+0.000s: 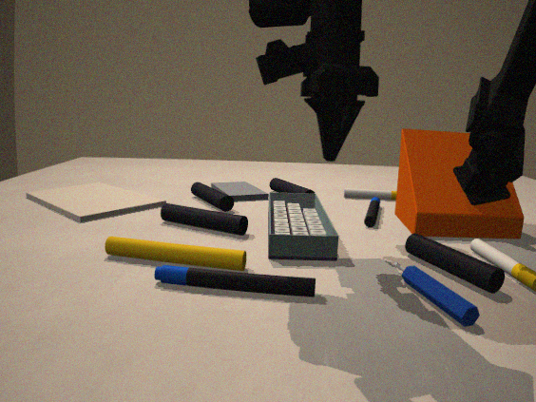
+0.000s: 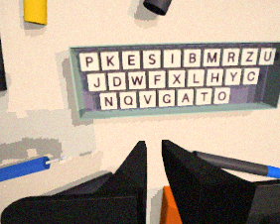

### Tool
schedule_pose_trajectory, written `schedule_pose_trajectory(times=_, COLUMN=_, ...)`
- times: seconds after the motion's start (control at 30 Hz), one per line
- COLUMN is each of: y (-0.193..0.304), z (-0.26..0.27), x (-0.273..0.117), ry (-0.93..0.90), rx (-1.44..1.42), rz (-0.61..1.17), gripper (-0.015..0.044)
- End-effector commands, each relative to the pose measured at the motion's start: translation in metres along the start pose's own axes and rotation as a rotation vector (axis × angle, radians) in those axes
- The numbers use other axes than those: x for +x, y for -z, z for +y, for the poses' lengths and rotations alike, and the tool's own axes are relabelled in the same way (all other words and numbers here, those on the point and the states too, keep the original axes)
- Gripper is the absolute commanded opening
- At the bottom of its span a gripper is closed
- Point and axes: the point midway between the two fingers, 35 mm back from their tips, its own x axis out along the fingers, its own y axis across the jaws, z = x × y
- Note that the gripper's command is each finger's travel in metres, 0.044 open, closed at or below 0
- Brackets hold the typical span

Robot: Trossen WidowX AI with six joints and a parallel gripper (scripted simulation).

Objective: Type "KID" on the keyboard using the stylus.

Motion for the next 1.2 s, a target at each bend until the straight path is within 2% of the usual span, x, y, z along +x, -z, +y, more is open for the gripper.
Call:
schedule_pose_trajectory(times=0.0, y=0.001, z=0.009, x=0.004, ry=0.037, rx=0.065, rz=0.032, gripper=0.0131)
schedule_pose_trajectory(times=0.03, y=0.002, z=0.015, x=0.007, ry=0.065, rx=0.115, rz=0.051, gripper=0.0150)
schedule_pose_trajectory(times=0.27, y=0.015, z=0.060, x=0.025, ry=0.281, rx=0.457, rz=0.075, gripper=0.0150)
schedule_pose_trajectory(times=0.53, y=0.037, z=0.109, x=0.035, ry=0.442, rx=0.819, rz=-0.100, gripper=0.0150)
schedule_pose_trajectory(times=0.93, y=0.072, z=0.161, x=0.033, ry=0.372, rx=1.191, rz=-0.378, gripper=0.0150)
schedule_pose_trajectory(times=1.17, y=0.078, z=0.168, x=0.031, ry=0.329, rx=1.296, rz=-0.422, gripper=0.0150)
